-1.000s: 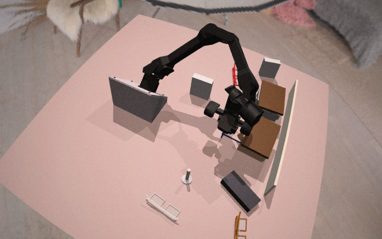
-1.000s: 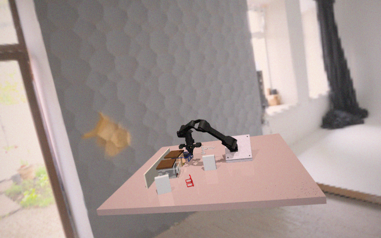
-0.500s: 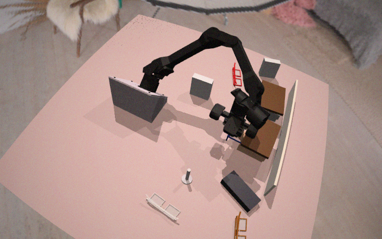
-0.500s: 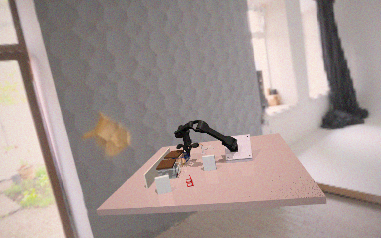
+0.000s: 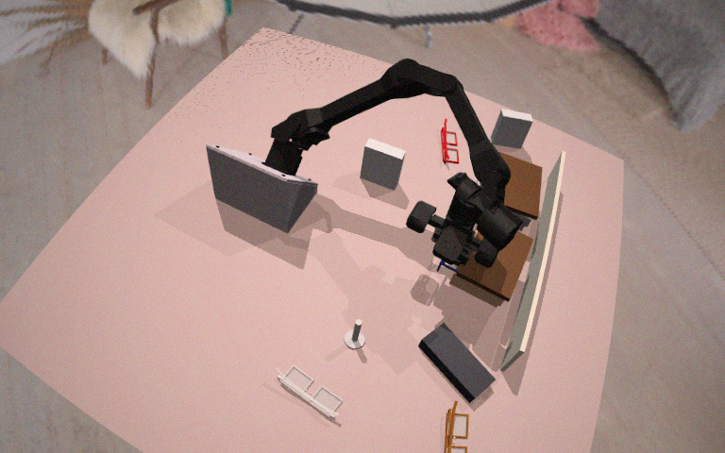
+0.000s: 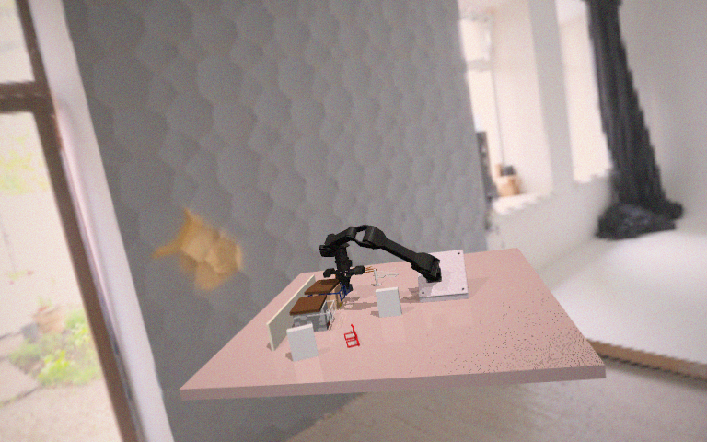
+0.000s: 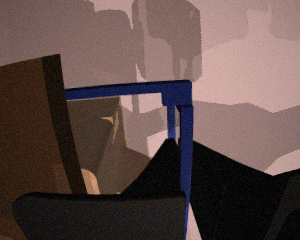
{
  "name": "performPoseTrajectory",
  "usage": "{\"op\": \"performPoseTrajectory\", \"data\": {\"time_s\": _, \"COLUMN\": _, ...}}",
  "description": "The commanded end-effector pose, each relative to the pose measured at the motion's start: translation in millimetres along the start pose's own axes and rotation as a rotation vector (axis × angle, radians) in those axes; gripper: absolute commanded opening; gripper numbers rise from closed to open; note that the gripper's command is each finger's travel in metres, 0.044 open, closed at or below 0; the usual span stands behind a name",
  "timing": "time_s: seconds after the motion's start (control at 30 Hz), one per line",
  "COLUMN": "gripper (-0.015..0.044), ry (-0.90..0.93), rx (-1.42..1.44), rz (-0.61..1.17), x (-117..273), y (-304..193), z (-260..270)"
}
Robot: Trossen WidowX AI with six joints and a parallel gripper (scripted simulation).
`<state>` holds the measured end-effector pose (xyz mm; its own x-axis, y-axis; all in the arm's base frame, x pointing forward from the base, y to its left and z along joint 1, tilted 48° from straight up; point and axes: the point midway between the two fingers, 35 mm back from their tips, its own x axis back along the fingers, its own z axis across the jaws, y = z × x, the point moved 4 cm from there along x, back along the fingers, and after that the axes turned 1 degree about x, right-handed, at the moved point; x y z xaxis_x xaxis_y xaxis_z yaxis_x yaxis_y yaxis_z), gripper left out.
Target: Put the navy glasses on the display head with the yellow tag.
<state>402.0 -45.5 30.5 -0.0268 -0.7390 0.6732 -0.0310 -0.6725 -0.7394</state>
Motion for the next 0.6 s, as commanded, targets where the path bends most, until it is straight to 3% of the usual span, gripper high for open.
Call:
{"op": "performPoseTrajectory", "data": {"time_s": 0.0, "gripper": 0.0, "ry": -0.001, "rx": -0.007, "rz": 0.006, "x": -1.4, "y": 0.9, "z": 3.7}}
{"op": "performPoseTrajectory", "data": {"time_s": 0.57, "gripper": 0.0, "ry": -0.001, "rx": -0.007, "rz": 0.006, "x": -4.0, "y": 1.1, "z": 5.0}}
